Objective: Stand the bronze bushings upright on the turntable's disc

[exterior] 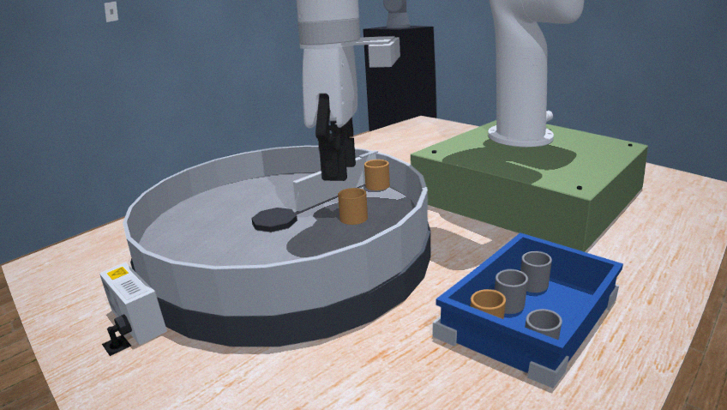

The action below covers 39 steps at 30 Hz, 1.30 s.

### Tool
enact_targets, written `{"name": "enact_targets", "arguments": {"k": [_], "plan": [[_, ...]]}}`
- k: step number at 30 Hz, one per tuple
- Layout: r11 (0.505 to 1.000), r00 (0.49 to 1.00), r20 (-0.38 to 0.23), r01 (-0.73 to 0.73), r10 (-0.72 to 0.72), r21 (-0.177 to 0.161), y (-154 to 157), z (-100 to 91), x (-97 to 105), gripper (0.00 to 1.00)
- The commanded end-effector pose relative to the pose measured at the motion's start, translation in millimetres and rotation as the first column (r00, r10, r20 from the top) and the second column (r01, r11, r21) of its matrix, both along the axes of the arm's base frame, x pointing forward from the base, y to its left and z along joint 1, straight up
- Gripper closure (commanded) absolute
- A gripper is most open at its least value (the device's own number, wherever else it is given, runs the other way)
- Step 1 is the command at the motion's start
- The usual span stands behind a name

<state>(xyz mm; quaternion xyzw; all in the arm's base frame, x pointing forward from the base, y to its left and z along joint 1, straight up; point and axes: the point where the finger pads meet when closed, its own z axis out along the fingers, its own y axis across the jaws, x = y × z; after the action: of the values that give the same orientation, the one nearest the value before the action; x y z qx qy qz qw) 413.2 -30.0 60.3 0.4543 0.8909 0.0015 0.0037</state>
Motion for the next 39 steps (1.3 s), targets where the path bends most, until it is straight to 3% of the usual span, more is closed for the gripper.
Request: {"name": "enact_targets", "arguments": {"k": [1, 25, 29, 37, 39], "plan": [[1.0, 1.0, 0.001, 0.0, 0.0, 0.0, 0.0, 5.9, 0.3, 0.51], [1.0, 1.0, 0.001, -0.005, 0.005, 0.0, 3.0, 5.9, 0.4, 0.52], [0.999, 0.999, 0.001, -0.047, 0.047, 0.0, 29.4, 6.2, 0.3, 0.52], [0.971, 0.971, 0.002, -0.239, 0.239, 0.001, 134.6, 7.2, 2.4, 0.52], [0.971, 0.971, 0.002, -0.239, 0.239, 0.001, 134.6, 7.2, 2.4, 0.52]]}}
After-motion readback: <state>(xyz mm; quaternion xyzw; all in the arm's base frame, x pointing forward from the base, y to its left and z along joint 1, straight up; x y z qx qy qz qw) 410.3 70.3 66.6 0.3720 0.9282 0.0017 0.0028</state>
